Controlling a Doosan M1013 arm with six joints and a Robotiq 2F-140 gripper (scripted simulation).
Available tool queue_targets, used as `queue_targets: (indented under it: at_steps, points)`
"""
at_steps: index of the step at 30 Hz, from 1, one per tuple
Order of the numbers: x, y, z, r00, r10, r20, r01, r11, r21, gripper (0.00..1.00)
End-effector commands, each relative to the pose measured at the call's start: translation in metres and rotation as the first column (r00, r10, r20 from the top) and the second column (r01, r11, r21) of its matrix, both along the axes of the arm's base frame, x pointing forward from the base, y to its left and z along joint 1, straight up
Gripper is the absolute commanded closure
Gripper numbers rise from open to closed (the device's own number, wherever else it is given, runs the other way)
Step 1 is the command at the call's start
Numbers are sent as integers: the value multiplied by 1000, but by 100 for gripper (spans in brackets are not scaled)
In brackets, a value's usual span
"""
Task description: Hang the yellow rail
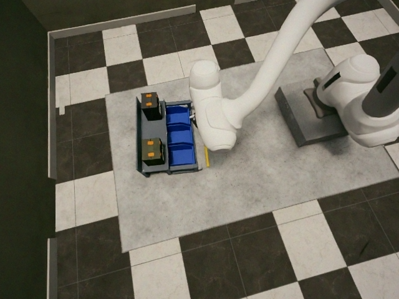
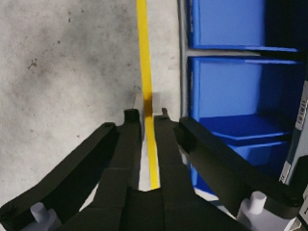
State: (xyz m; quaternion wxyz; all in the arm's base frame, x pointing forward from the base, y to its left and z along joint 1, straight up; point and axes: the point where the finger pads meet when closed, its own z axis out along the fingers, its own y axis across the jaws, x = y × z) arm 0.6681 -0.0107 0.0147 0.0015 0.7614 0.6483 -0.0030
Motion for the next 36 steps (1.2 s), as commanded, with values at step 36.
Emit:
queue_targets:
  at_steps: [36]
  points:
    - [7,-3,22,1000,0,0,0,1000,0,90]
